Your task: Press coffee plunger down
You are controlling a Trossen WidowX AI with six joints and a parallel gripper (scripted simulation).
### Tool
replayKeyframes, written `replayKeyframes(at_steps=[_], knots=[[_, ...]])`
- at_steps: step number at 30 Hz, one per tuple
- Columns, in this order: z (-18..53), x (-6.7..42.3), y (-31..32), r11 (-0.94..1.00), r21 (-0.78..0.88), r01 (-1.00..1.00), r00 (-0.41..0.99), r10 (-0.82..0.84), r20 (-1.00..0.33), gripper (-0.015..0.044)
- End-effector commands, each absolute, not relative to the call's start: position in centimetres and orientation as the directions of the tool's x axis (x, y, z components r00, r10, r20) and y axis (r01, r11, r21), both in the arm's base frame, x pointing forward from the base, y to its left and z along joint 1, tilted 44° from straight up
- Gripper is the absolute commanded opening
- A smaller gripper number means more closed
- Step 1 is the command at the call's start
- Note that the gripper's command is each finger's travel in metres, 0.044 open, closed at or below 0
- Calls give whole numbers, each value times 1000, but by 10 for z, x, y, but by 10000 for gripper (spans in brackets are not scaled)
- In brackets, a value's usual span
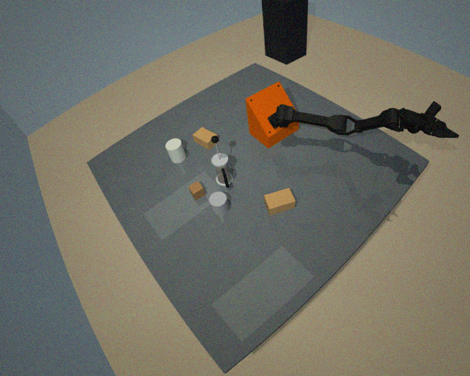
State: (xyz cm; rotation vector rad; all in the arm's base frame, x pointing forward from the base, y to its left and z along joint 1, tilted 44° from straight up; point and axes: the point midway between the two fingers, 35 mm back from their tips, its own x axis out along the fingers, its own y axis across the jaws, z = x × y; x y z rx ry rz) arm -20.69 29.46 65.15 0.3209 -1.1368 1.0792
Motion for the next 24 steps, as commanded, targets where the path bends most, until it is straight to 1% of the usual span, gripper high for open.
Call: replayKeyframes(at_steps=[1,2,5,7,12,18,24], knots=[[652,-206,294,493,-291,-820,15,526,850,426],[653,-204,292,498,-288,-818,18,523,852,440],[660,-192,282,528,-266,-806,44,502,864,440],[668,-176,268,564,-234,-792,82,478,874,440],[691,-116,218,675,-101,-731,230,383,895,440],[695,-99,202,702,-65,-709,269,355,895,440],[703,-42,151,777,52,-628,392,257,884,440]])
